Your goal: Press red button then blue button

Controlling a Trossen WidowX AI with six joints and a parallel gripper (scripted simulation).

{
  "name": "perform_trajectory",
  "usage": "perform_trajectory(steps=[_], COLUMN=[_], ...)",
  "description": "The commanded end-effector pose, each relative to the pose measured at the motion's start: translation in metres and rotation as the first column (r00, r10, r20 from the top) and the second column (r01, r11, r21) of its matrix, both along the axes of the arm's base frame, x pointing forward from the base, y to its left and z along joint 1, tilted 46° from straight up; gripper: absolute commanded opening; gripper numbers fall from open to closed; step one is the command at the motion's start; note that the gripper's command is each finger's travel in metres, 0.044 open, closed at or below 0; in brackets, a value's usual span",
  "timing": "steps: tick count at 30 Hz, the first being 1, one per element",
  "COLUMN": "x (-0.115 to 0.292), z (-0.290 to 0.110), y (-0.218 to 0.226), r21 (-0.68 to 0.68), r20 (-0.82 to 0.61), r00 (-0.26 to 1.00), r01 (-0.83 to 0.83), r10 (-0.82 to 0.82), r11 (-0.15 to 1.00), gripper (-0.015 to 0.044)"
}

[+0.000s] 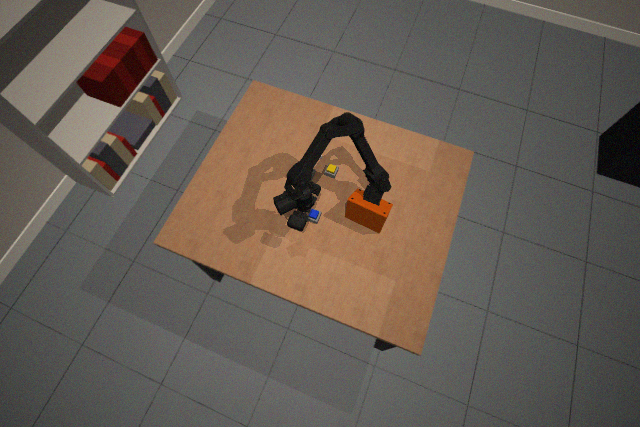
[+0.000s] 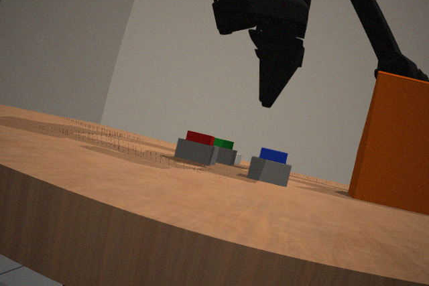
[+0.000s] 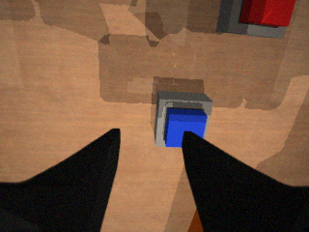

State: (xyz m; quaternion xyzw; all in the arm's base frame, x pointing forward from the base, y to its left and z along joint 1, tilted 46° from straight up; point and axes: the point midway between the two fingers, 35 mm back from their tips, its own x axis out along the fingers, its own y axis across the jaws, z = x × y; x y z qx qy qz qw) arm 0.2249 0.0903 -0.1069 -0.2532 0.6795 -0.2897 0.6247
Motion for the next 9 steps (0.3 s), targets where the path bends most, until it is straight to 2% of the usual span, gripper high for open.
perform_trajectory(steps=[1,5,9], x=[0.016,0.025,0.026], z=[-0.008,-0.014,-0.014], y=[0.038,0.067,0.069], r21=[0.005,0.006,0.006], r20=[0.004,0.005,0.005], r00=[1.000,1.000,1.000], r01=[0.001,0.001,0.001], r10=[-0.001,-0.001,-0.001], r11=[1.000,1.000,1.000], gripper=[0.0283,0.0387,0.0400])
